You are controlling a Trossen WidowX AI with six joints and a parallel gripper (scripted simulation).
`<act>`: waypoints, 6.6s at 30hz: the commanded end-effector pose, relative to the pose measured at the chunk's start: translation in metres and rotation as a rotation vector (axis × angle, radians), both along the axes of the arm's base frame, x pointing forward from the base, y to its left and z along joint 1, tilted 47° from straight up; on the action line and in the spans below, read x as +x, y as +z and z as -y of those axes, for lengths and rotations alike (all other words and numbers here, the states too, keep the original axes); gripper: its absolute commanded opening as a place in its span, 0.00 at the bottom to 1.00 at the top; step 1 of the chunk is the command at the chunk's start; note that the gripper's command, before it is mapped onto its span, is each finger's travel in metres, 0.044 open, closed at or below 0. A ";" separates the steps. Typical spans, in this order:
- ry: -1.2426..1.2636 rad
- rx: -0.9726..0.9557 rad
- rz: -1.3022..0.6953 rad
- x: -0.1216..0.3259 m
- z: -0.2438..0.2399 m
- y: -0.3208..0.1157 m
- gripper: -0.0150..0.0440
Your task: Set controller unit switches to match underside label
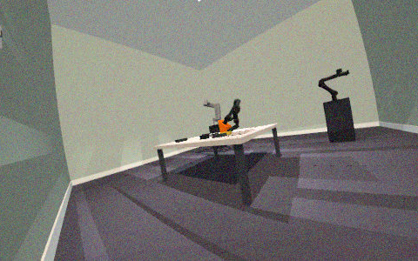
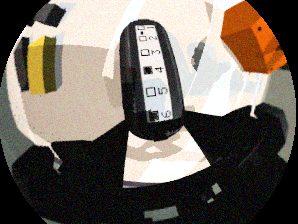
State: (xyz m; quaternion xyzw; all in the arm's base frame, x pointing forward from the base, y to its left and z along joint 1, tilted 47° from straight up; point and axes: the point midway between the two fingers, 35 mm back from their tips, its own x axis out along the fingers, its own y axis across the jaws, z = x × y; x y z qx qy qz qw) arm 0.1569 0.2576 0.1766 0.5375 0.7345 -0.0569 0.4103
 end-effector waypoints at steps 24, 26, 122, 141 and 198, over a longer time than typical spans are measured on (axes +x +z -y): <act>-0.012 -0.016 -0.009 -0.006 -0.016 -0.013 0.83; -0.012 -0.015 -0.009 -0.006 -0.018 -0.014 0.83; -0.927 -0.564 -1.024 0.039 0.028 0.008 0.25; -0.927 -0.564 -1.024 0.039 0.028 0.008 0.30; -0.026 -0.017 -0.024 -0.008 -0.028 -0.012 1.00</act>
